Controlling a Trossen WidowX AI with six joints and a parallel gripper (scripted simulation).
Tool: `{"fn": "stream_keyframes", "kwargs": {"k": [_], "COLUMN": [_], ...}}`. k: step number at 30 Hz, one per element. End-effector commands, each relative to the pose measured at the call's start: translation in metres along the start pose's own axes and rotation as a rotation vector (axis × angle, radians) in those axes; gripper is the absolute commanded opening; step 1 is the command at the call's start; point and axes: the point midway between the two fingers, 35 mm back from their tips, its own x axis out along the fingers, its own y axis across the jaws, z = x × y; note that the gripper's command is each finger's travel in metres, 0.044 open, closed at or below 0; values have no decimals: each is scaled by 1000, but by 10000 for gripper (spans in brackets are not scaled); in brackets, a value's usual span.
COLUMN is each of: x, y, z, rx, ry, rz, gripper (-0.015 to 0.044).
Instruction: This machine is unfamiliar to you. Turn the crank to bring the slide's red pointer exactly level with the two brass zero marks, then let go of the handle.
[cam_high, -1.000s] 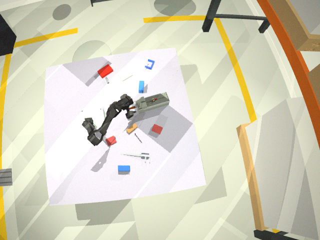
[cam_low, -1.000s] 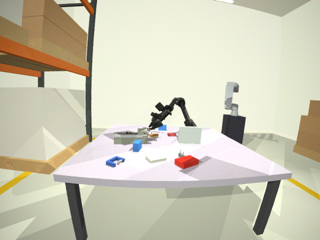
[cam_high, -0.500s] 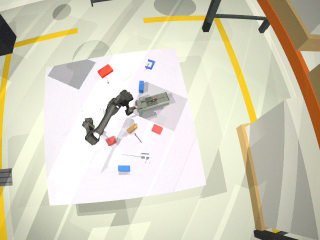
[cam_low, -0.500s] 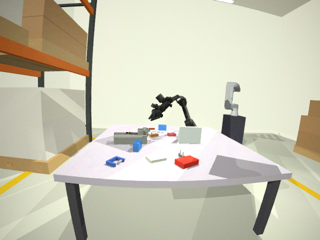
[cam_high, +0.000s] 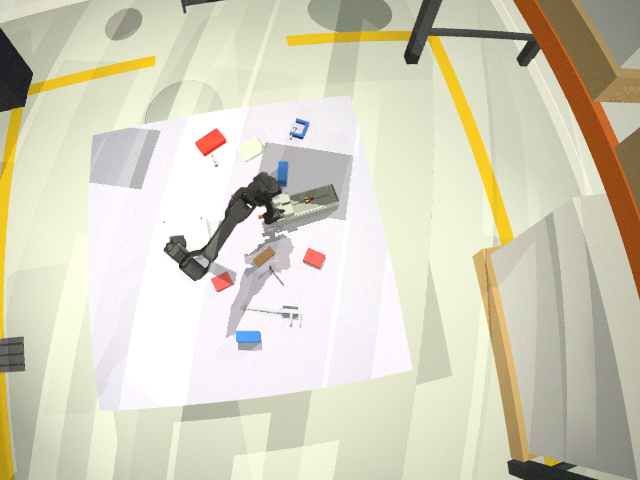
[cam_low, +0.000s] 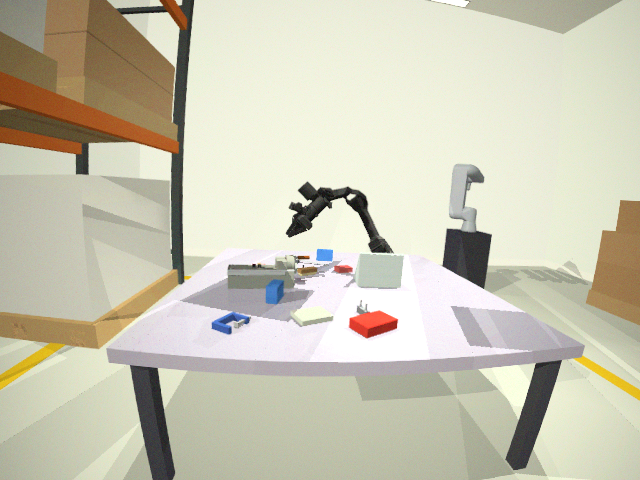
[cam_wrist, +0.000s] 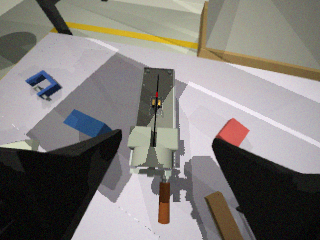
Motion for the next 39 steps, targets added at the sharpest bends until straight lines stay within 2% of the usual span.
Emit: {"fn": "stream_keyframes", "kwargs": {"k": [1,14,17,25,39], "x": [11,47,50,90,90], "y": [3,8,8,7,7], "z": [8,45,43,11,11], "rx": [11,58,58,62,62], "ry": [17,49,49,52,52], "rz": [1,-7,-7,-9,-9], "gripper": [440,440,440,440,440]}}
